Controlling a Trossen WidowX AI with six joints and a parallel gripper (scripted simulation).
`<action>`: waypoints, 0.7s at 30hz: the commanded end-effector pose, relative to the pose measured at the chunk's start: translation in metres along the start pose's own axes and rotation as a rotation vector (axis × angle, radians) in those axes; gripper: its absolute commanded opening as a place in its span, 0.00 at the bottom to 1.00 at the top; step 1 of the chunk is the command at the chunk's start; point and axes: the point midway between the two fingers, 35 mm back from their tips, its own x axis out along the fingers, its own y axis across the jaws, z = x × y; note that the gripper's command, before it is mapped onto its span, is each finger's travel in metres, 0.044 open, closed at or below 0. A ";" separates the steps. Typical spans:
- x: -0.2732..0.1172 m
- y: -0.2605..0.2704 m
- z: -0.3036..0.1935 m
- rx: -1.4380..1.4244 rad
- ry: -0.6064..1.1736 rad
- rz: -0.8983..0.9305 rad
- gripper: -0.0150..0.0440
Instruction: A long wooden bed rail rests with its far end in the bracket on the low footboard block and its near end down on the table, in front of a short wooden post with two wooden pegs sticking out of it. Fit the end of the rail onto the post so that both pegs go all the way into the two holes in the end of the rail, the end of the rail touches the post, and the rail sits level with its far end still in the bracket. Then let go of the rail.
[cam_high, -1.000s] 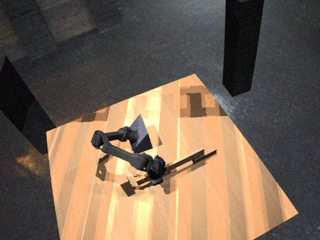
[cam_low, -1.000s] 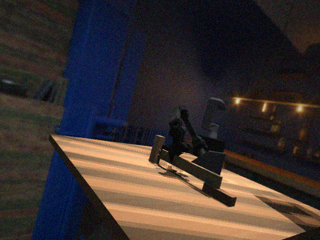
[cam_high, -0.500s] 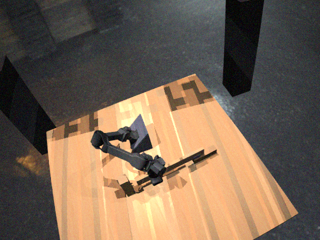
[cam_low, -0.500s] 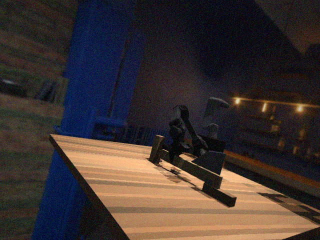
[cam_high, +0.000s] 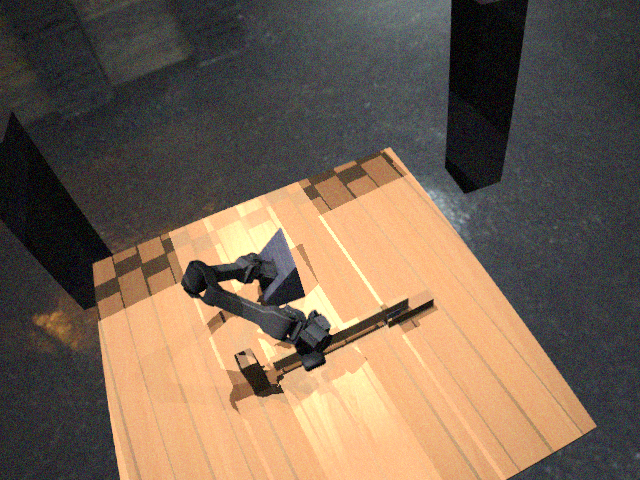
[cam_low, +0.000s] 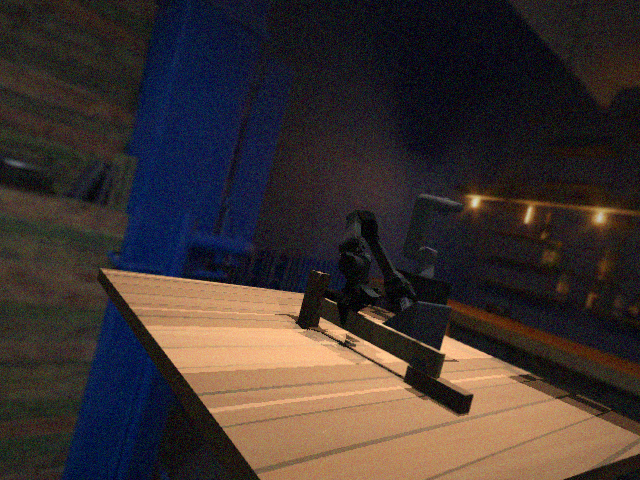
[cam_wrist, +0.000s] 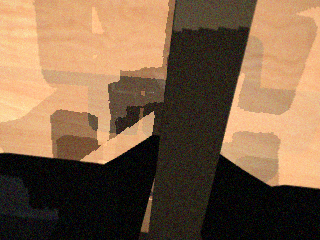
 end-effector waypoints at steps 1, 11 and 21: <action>-0.001 -0.001 -0.001 -0.002 -0.006 -0.005 0.25; -0.001 -0.001 0.000 -0.002 -0.006 -0.005 0.25; -0.003 -0.001 0.003 -0.002 -0.006 -0.005 0.25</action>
